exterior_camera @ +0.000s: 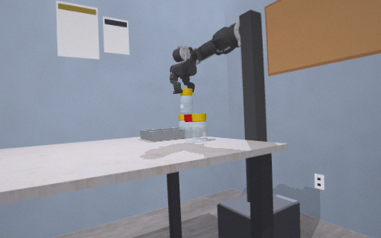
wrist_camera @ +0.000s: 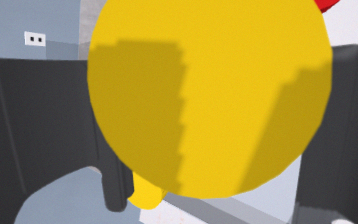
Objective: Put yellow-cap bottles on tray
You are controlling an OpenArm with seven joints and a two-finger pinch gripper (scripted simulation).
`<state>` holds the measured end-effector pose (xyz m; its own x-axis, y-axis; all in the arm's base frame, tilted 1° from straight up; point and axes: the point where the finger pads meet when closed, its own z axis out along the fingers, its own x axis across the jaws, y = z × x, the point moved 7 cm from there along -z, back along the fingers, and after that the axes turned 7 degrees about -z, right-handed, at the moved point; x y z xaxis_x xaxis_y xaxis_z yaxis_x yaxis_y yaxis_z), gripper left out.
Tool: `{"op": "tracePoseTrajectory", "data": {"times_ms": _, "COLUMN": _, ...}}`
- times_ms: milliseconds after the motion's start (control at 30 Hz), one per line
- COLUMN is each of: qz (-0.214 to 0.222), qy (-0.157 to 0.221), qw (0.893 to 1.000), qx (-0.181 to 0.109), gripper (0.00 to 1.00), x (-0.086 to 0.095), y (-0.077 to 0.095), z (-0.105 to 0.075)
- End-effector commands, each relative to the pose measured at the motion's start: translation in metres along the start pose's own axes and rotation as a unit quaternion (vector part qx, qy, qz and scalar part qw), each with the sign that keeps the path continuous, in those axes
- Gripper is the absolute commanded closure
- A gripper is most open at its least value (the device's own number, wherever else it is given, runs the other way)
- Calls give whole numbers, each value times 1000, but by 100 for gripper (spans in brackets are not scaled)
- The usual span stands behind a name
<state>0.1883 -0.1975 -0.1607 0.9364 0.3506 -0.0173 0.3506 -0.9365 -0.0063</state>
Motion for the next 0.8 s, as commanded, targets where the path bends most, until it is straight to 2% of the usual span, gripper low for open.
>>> {"op": "tracePoseTrajectory", "data": {"times_ms": 0, "qz": -8, "qy": 7, "qw": 1000, "qx": 5, "gripper": 100, "x": 0, "y": 3, "z": -2}}
{"op": "tracePoseTrajectory", "data": {"times_ms": 67, "qz": -8, "qy": 7, "qw": 1000, "qx": 5, "gripper": 100, "x": -1, "y": 10, "z": -2}}
{"op": "tracePoseTrajectory", "data": {"times_ms": 300, "qz": -8, "qy": 7, "qw": 1000, "qx": 5, "gripper": 100, "x": -1, "y": 10, "z": -2}}
{"op": "tracePoseTrajectory", "data": {"times_ms": 467, "qz": 68, "qy": 6, "qw": 998, "qx": 6, "gripper": 100, "x": -1, "y": 10, "z": -2}}
{"op": "tracePoseTrajectory", "data": {"times_ms": 633, "qz": 140, "qy": 11, "qw": 990, "qx": 7, "gripper": 100, "x": 0, "y": 9, "z": -2}}
{"op": "tracePoseTrajectory", "data": {"times_ms": 767, "qz": 140, "qy": 11, "qw": 990, "qx": 7, "gripper": 100, "x": 0, "y": 9, "z": -2}}
